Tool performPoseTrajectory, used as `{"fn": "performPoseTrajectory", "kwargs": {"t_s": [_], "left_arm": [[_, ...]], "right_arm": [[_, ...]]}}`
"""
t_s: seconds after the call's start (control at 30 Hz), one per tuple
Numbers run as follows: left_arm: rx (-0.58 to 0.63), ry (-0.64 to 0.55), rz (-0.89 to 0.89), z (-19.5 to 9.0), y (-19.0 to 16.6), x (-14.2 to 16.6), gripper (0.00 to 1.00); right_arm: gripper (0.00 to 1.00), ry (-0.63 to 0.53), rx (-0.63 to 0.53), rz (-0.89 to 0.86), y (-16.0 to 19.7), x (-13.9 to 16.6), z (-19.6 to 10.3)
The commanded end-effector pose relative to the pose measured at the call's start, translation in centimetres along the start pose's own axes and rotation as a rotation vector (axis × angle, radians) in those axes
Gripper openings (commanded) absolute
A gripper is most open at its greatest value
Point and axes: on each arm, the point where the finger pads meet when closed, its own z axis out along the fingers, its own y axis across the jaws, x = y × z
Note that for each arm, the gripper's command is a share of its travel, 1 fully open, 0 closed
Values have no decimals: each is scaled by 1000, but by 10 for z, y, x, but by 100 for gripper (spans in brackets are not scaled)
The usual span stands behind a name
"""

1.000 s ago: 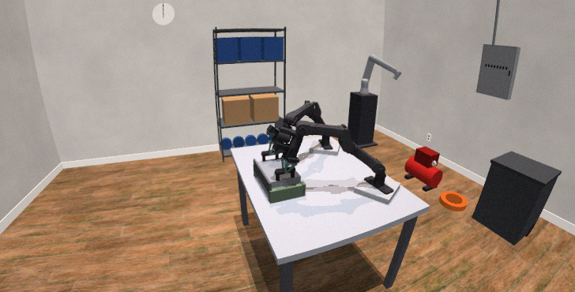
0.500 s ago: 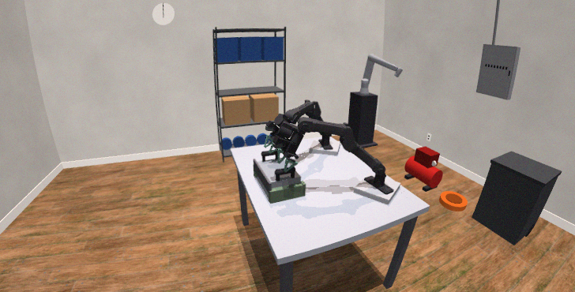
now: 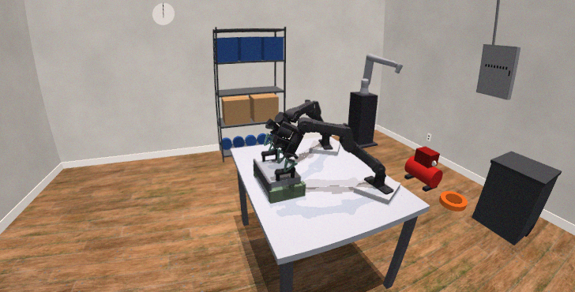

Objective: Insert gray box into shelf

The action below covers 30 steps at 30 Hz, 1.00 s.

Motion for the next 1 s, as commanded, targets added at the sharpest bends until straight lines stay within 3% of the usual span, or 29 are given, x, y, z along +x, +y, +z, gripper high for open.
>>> {"fn": "performPoseTrajectory", "kwargs": {"t_s": [0.0,0.07,0.1,0.27,0.3,0.33,0.43,0.53,0.57,0.6,0.67,0.77,0.87,0.9,0.97], "left_arm": [[-6,7,2,-21,-3,2,100],[-37,94,13,-11,3,23,100],[0,-14,-3,-27,-5,-3,100],[-2,-12,-6,-36,-2,-1,100],[55,-185,-33,-79,-5,-39,100],[37,-133,-20,-59,-3,-27,100],[18,-63,-7,-76,-2,-4,100],[33,-108,-14,-97,-3,-13,100],[14,-53,-7,-80,-1,0,100],[19,-68,-9,-82,-3,-6,100],[5,-50,-16,-66,5,-7,100],[6,-52,-17,-61,4,-8,100],[22,-74,-8,-71,-5,-10,100],[24,-79,-8,-73,-5,-11,100],[41,-127,-14,-100,-5,-17,100]], "right_arm": [[100,-39,-9,11,3,-14,-35],[100,-72,-23,25,5,-22,-44],[100,-82,-27,30,6,-23,-47],[100,-53,-12,18,1,-15,-57],[100,-47,-9,16,0,-13,-60],[100,-45,-9,15,0,-13,-63],[100,-44,-8,15,0,-13,-74],[100,-44,-9,15,0,-12,-84],[100,-79,-30,28,4,-25,-87],[100,-95,-34,37,3,-33,-90],[100,-67,-7,26,-9,-20,-73],[100,-71,-8,35,-9,-23,-77],[100,-78,-31,25,6,-18,-79],[100,-98,-38,33,5,-28,-88],[100,-121,-37,46,-2,-41,-91]]}}
